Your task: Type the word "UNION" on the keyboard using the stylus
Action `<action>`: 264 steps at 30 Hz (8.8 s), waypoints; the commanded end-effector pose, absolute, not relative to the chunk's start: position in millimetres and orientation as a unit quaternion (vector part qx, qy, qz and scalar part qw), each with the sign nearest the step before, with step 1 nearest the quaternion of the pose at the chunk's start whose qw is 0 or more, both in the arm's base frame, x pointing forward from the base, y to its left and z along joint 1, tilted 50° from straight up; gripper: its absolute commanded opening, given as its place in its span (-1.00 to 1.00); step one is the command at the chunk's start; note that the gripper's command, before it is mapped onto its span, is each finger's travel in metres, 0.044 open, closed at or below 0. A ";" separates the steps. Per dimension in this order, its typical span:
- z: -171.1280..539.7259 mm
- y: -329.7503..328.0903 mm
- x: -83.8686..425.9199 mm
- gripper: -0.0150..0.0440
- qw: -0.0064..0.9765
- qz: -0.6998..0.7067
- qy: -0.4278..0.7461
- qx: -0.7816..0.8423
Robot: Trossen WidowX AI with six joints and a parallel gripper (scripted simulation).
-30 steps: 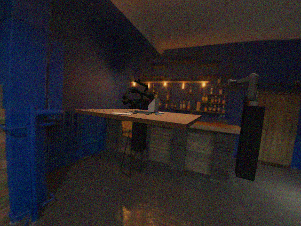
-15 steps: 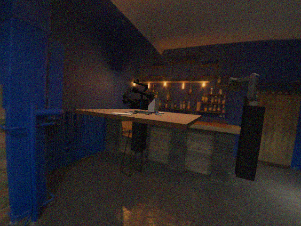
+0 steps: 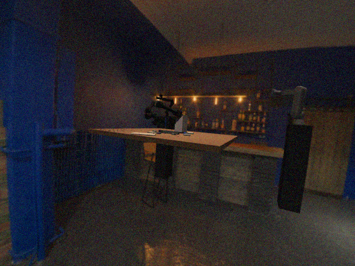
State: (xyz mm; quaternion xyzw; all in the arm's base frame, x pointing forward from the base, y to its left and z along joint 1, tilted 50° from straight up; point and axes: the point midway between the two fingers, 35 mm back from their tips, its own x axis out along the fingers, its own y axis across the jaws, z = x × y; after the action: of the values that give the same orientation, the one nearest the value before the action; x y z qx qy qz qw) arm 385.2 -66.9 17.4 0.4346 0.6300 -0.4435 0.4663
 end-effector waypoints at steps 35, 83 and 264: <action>0.8 -72.6 399.3 -0.49 0.459 -0.446 0.632 0.436; -8.2 -84.4 403.7 -0.22 0.459 -0.446 0.632 0.436; -70.4 -41.4 362.6 -0.22 0.458 -0.447 0.633 0.436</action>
State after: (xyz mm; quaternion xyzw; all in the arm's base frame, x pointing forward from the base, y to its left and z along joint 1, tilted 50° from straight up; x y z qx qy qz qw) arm 361.5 -40.3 -70.9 0.4371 0.6347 -0.4463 0.4549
